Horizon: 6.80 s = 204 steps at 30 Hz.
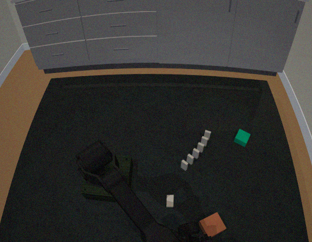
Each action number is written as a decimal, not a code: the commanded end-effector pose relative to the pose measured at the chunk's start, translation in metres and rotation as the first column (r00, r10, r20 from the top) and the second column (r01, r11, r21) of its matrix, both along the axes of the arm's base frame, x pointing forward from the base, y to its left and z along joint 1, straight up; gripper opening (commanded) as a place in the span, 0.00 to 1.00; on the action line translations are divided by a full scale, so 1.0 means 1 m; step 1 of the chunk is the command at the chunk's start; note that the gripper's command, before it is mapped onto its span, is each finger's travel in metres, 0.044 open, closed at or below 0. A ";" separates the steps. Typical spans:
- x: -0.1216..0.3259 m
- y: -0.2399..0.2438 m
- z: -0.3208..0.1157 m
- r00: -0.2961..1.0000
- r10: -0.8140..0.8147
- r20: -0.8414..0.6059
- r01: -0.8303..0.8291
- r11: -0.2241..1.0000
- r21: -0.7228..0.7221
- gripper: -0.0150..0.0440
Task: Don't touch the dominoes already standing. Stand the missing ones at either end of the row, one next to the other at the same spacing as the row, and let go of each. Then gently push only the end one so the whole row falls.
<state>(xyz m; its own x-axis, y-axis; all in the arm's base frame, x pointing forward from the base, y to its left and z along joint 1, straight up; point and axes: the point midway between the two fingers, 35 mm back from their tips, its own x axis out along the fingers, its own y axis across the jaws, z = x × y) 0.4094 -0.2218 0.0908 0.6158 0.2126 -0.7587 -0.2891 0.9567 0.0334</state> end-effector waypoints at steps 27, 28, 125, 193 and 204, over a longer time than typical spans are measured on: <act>-0.039 -0.002 0.008 0.848 0.012 0.529 -0.121 0.978 0.171 0.44; -0.042 -0.001 0.009 0.839 0.017 0.543 -0.131 0.976 0.172 0.44; -0.073 0.020 -0.046 0.722 0.087 0.686 -0.255 0.956 0.147 1.00; -0.046 0.032 -0.074 0.801 0.085 -0.593 -0.274 0.932 -0.236 1.00; -0.046 0.032 -0.085 0.801 0.085 -0.593 -0.274 0.932 -0.236 0.96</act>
<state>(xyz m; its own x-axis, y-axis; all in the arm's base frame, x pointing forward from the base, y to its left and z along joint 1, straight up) 0.3647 -0.1901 0.0107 0.0394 -0.0172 -0.9991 -0.4703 0.8819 -0.0337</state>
